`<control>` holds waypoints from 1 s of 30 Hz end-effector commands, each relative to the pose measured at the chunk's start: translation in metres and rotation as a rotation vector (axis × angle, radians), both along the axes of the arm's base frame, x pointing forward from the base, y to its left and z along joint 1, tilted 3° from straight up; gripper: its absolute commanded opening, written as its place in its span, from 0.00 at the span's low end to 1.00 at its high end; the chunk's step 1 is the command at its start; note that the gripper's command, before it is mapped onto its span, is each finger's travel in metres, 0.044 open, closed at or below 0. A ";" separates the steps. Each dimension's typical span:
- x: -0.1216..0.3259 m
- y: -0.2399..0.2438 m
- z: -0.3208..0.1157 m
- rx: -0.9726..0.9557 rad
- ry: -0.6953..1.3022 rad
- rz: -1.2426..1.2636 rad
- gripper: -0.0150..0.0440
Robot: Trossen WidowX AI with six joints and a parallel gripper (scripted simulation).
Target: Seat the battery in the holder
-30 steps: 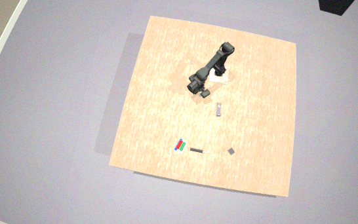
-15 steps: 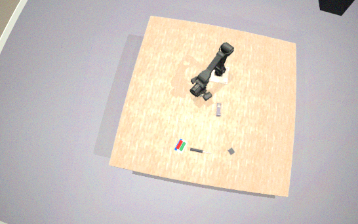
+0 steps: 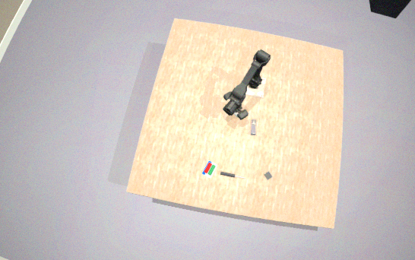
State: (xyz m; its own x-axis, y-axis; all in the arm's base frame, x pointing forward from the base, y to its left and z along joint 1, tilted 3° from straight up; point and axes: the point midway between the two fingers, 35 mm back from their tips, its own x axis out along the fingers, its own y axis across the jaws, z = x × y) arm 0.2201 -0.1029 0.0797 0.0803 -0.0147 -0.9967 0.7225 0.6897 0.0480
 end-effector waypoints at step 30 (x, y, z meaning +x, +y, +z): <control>0.002 0.008 0.077 0.002 0.006 0.018 0.30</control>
